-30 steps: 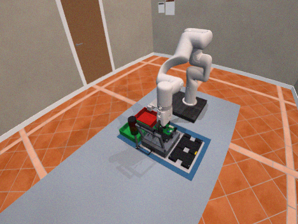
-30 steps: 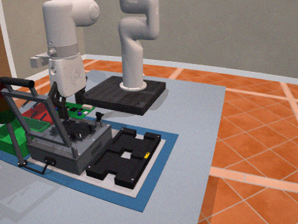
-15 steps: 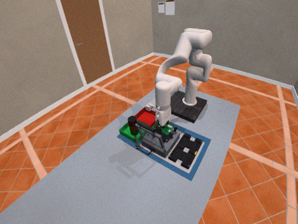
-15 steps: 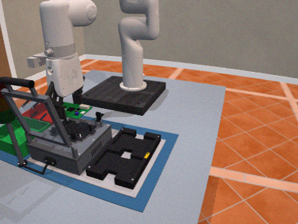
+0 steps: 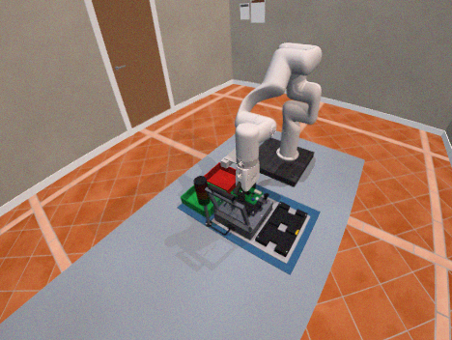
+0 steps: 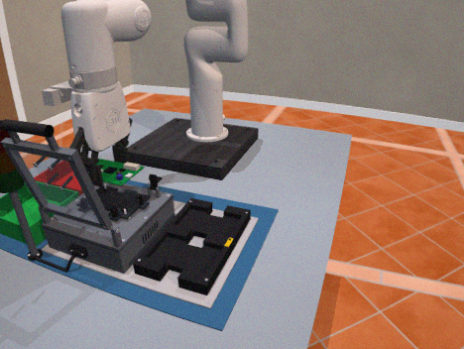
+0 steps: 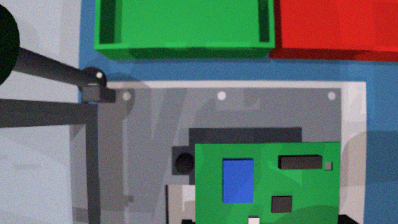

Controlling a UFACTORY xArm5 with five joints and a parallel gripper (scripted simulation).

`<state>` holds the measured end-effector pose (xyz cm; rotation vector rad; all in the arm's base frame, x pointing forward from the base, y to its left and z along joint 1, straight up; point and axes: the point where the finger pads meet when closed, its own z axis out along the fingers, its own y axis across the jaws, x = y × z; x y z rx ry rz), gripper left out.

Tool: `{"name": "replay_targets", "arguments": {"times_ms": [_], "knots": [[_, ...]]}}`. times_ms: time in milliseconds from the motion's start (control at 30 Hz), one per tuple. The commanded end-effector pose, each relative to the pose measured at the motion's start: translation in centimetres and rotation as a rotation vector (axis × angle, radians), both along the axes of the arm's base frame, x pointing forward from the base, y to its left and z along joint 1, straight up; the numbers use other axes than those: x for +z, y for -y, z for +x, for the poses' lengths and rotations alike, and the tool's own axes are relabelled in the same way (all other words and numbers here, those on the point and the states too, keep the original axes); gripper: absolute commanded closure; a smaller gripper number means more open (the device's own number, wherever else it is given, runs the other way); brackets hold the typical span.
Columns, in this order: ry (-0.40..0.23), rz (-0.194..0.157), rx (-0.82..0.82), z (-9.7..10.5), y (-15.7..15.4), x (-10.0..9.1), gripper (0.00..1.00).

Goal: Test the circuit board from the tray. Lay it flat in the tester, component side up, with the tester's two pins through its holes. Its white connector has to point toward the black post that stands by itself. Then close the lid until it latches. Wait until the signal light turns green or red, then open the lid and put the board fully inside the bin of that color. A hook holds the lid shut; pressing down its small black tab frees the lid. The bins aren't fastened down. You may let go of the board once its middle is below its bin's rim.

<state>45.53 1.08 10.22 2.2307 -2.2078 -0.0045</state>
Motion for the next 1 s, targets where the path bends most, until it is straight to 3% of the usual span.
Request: {"name": "replay_targets", "arguments": {"times_ms": [0,533,967], "knots": [[0.004,0.000,0.000,0.1,0.0,0.1,0.21],[0.004,0.000,0.000,0.1,0.0,-0.3,0.21],[0.004,0.000,0.000,0.1,0.0,-2.4,0.21]]}}
